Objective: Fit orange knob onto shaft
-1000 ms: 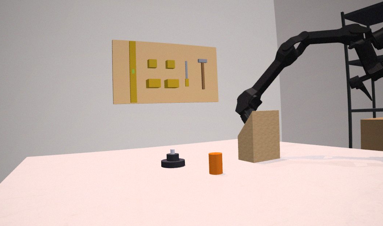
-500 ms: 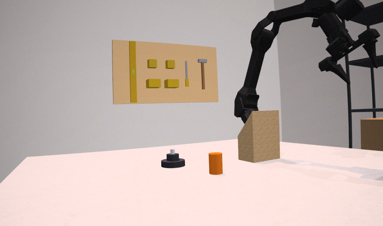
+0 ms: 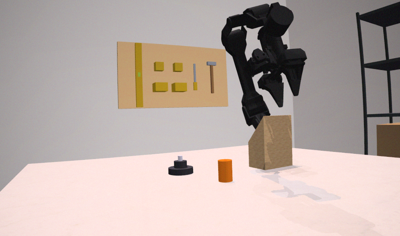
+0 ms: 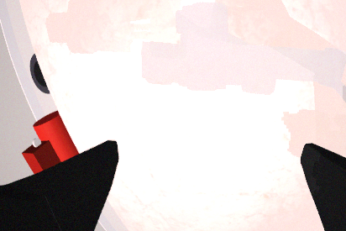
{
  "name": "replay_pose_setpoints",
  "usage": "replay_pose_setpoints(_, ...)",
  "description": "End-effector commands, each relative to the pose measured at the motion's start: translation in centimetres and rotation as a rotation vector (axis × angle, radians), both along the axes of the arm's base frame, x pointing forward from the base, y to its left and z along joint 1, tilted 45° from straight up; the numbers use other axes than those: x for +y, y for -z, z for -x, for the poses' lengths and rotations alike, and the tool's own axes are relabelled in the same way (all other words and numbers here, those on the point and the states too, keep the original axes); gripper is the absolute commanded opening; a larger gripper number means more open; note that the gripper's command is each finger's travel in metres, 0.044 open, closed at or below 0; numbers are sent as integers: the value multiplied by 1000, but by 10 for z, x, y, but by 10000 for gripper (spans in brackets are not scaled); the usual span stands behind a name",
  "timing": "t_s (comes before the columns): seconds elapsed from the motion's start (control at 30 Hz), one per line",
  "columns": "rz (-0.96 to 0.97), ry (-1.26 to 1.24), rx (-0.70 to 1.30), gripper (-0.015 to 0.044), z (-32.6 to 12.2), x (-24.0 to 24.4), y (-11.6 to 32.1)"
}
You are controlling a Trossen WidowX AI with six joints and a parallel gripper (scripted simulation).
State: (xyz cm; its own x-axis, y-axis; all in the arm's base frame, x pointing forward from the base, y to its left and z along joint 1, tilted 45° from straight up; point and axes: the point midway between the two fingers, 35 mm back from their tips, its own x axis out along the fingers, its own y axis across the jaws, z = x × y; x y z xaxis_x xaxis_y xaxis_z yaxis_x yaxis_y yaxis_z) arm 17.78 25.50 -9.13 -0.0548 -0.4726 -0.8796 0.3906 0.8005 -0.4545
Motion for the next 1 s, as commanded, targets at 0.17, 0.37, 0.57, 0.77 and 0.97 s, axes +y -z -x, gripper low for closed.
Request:
replay_pose_setpoints(0.17, 219, 137, -117, 440, -60, -138, -35)
replay_pose_setpoints(0.37, 292, 176, -135, 440, -72, -182, -47)
replay_pose_setpoints(0.57, 293, 176, -136, 440, -74, -208, -24)
replay_pose_setpoints(0.77, 294, 176, -136, 440, -73, -215, -16)
replay_pose_setpoints(0.97, 294, 176, -136, 440, -73, -219, -11)
